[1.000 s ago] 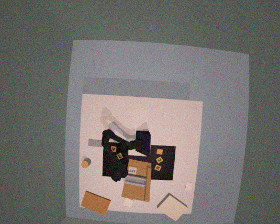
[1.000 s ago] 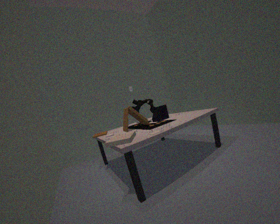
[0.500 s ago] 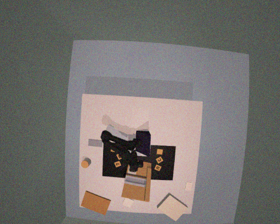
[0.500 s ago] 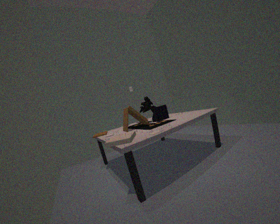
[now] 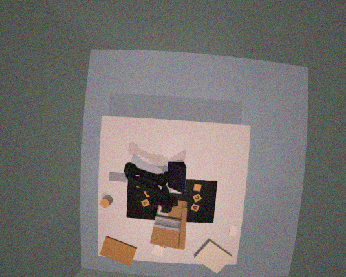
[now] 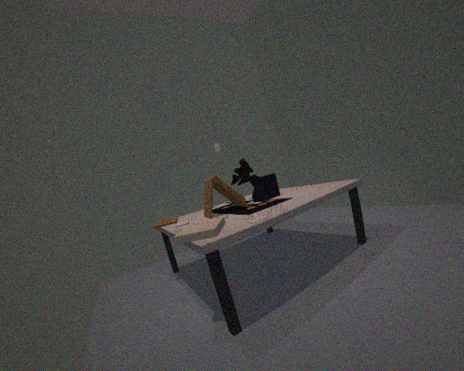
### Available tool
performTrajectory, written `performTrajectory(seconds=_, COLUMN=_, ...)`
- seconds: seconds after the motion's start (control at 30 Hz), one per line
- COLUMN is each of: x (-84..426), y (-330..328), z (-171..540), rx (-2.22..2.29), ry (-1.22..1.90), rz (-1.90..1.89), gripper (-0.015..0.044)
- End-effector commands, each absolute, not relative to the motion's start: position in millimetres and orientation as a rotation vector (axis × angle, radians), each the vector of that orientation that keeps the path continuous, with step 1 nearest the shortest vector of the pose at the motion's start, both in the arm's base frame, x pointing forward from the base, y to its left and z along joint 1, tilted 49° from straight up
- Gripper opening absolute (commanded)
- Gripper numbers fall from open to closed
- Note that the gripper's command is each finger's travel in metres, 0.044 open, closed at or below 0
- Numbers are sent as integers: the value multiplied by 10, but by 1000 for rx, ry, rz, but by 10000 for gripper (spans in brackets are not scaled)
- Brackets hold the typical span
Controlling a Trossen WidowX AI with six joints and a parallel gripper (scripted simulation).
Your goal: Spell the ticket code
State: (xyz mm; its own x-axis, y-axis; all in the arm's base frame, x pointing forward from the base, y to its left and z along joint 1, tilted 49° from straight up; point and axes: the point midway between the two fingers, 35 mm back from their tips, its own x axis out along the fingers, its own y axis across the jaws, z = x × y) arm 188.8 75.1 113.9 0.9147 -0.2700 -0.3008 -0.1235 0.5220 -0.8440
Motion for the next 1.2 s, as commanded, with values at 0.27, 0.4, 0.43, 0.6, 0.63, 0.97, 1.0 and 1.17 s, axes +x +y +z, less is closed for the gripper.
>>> performTrajectory(seconds=0.27, x=2068, y=1575, z=1539, rx=-1622, ry=652, rz=321, gripper=440)
performTrajectory(seconds=0.4, x=2106, y=1826, z=1651, rx=-1833, ry=722, rz=507, gripper=440)
performTrajectory(seconds=0.43, x=2113, y=1885, z=1675, rx=-1883, ry=737, rz=558, gripper=440)
performTrajectory(seconds=0.6, x=2129, y=2128, z=1764, rx=-2082, ry=792, rz=797, gripper=440)
performTrajectory(seconds=0.63, x=2129, y=2161, z=1777, rx=-2109, ry=798, rz=834, gripper=440)
performTrajectory(seconds=0.97, x=2129, y=2186, z=1786, rx=-2131, ry=802, rz=865, gripper=440)
performTrajectory(seconds=1.0, x=2129, y=2186, z=1786, rx=-2131, ry=802, rz=865, gripper=440)
performTrajectory(seconds=1.17, x=2119, y=2176, z=1807, rx=-2131, ry=803, rz=865, gripper=440)
